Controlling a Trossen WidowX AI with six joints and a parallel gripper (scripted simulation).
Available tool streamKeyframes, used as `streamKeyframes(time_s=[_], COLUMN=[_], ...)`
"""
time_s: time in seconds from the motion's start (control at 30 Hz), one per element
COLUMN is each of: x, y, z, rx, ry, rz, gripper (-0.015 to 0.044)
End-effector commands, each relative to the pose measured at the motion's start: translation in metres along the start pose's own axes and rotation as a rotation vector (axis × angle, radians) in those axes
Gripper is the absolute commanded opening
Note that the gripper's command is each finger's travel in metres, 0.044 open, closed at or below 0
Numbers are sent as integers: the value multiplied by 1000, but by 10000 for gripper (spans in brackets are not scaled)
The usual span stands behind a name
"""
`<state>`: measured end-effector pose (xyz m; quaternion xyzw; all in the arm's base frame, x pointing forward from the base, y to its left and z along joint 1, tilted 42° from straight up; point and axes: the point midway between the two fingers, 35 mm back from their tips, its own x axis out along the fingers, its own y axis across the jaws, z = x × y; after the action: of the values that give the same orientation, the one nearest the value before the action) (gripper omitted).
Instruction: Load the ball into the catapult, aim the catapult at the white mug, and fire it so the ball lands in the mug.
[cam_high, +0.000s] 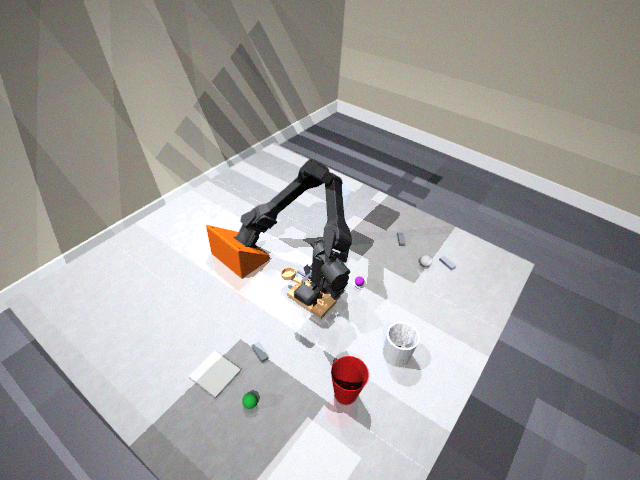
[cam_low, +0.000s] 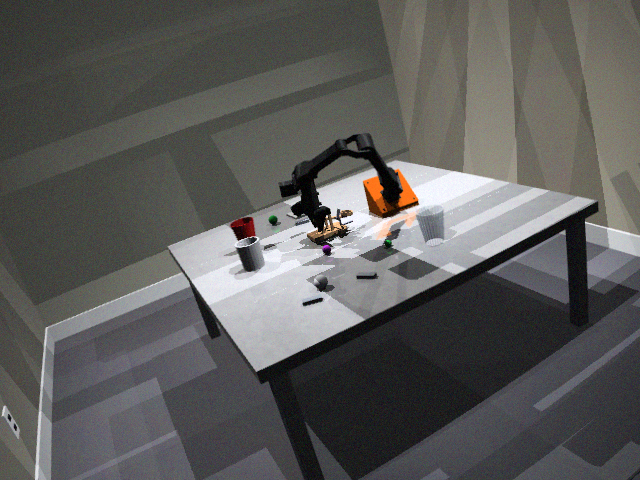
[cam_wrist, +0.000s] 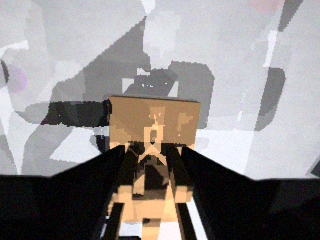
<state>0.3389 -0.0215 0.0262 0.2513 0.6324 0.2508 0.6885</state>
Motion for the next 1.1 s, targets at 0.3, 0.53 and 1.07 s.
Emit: streamKeyframes(time_s=[0.3,0.53,1.07], x=[5,5,-95], y=[0,0,-1], z=[0,0,-1], rx=[0,0,3], ry=[0,0,2], rz=[0,0,-2], gripper=[26,210,440])
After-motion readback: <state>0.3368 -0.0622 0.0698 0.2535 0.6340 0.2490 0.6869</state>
